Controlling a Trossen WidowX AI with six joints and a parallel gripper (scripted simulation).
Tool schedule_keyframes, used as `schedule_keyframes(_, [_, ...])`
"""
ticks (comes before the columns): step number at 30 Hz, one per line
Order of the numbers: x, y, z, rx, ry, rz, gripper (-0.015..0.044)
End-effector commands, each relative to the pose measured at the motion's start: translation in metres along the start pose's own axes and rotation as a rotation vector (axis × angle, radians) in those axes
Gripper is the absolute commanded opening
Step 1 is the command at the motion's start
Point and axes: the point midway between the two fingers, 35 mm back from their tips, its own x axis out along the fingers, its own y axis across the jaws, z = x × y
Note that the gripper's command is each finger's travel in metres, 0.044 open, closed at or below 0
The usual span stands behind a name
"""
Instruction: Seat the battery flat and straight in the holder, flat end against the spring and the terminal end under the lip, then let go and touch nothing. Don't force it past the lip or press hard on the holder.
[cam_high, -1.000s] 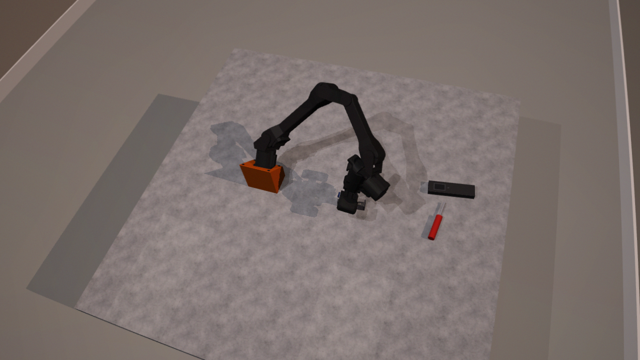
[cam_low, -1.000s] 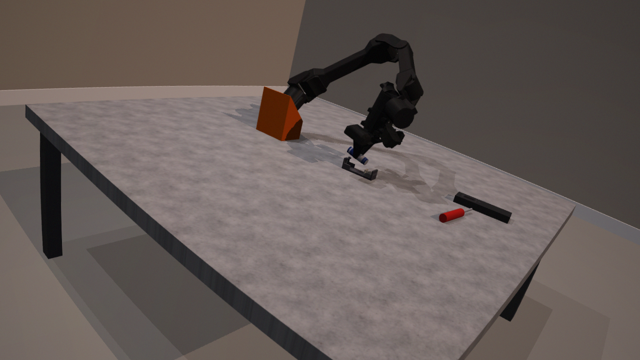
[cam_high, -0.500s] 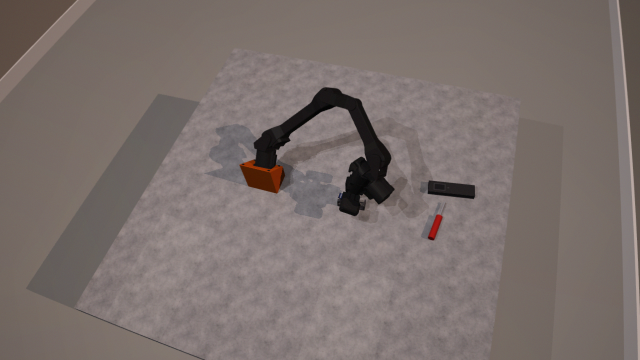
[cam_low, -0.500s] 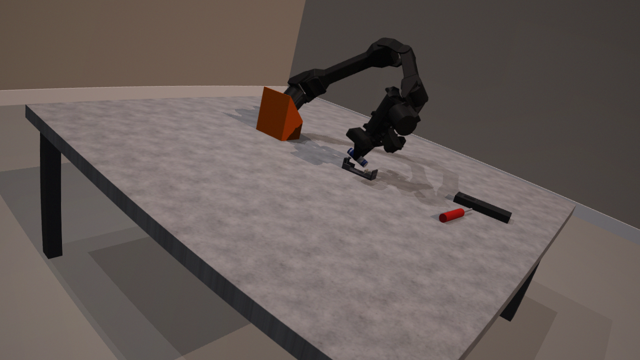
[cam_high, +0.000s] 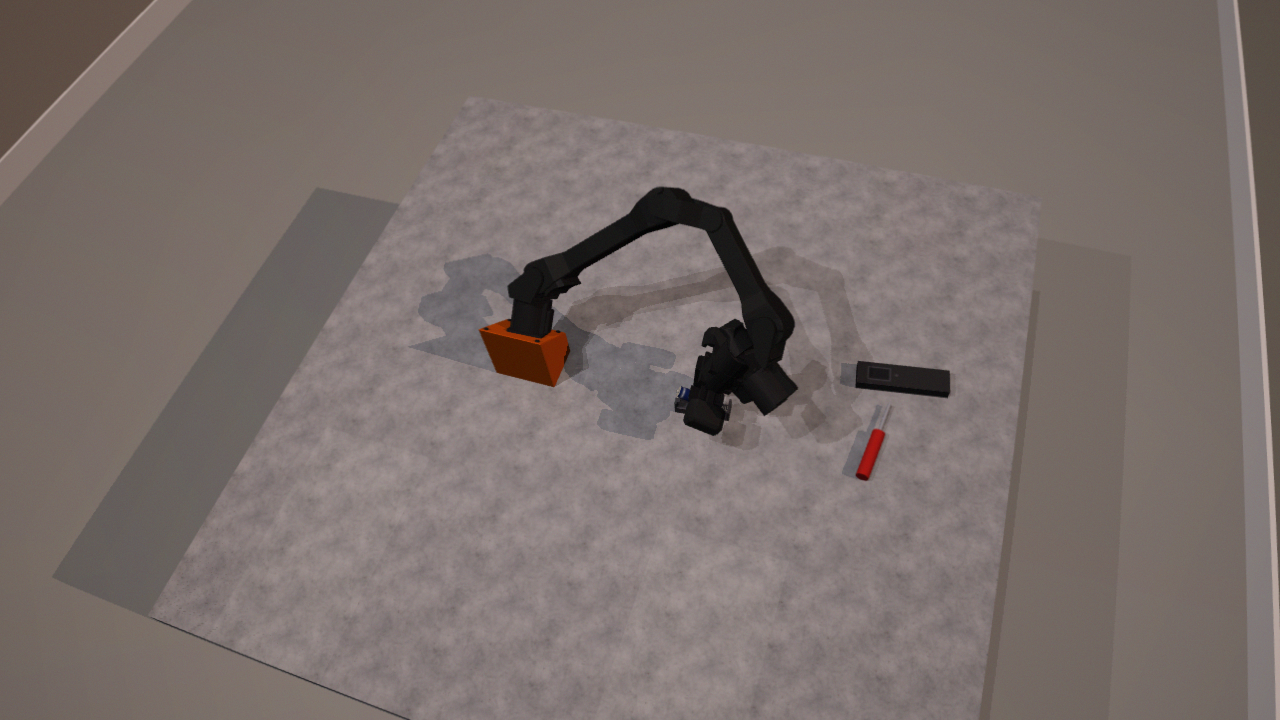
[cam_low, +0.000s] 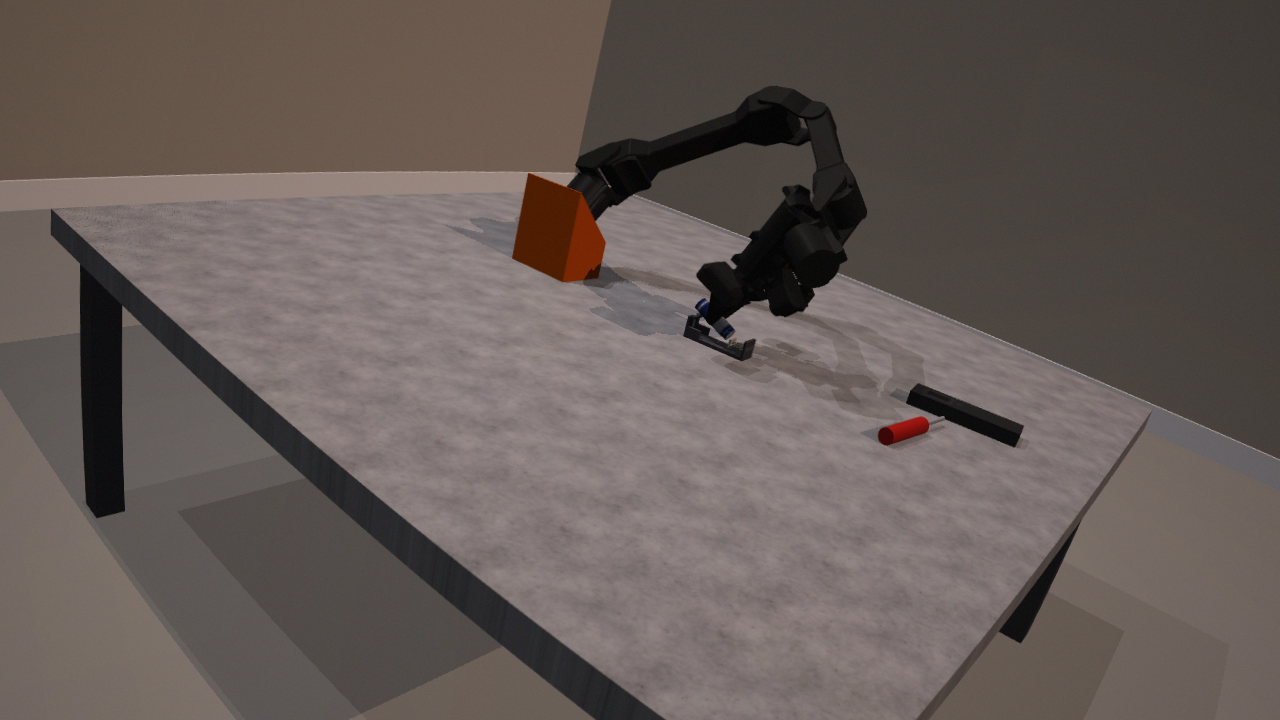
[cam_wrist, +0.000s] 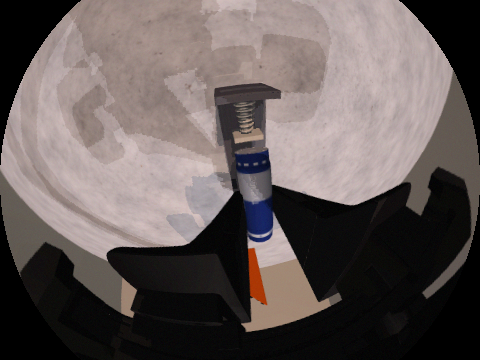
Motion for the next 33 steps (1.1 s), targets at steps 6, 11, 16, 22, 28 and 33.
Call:
schedule_keyframes(6, [0.002, 0.0, 0.004, -0.01, 0.062, -0.004, 0.006])
schedule_keyframes(11, [0.003, 0.0, 0.005, -0.011, 0.092, -0.004, 0.006])
schedule_keyframes(16, [0.004, 0.0, 0.006, -0.011, 0.096, -0.004, 0.006])
schedule_keyframes(22, [0.003, 0.0, 0.01, -0.011, 0.096, -0.004, 0.006])
schedule_keyframes(28, [0.002, 0.001, 0.013, -0.012, 0.096, -0.004, 0.006])
schedule_keyframes(33, [0.001, 0.001, 0.016, -0.012, 0.096, -0.003, 0.006])
